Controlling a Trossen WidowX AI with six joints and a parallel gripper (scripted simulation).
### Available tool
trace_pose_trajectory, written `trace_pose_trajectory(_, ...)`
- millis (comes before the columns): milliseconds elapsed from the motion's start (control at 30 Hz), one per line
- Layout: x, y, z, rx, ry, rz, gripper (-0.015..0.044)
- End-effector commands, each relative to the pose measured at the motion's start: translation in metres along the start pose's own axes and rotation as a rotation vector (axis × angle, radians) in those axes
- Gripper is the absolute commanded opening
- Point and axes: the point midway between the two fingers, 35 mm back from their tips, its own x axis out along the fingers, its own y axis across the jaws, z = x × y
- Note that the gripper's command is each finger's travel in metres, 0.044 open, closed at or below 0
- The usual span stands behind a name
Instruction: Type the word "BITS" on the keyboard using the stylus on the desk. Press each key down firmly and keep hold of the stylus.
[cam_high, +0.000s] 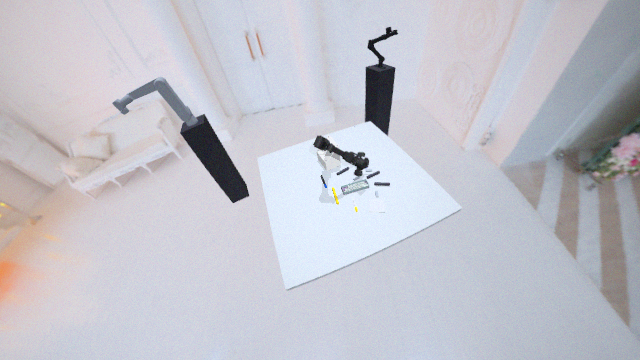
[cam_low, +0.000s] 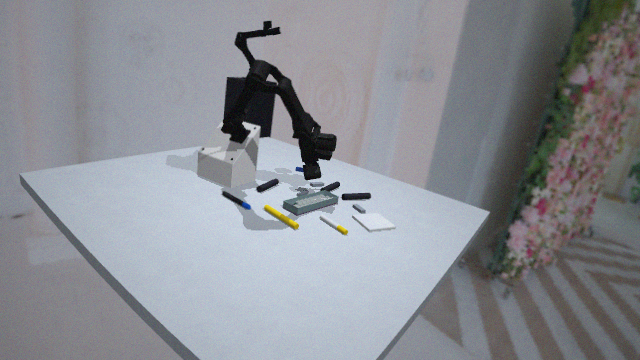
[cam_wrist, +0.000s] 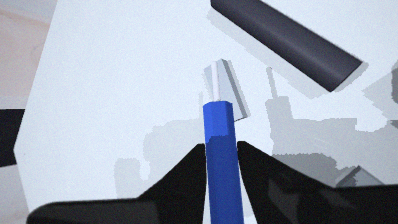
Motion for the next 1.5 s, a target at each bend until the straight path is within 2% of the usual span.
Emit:
trace_pose_trajectory(0,-0.008,-0.009,0.008,0.18,-0.003,0.036,0.0)
trace_pose_trajectory(633,-0.049,-0.056,0.023,0.991,0.057,0.179,0.0)
trace_pose_trajectory(1467,-0.118,-0.106,0.021,1.964,0.323,0.356,0.0)
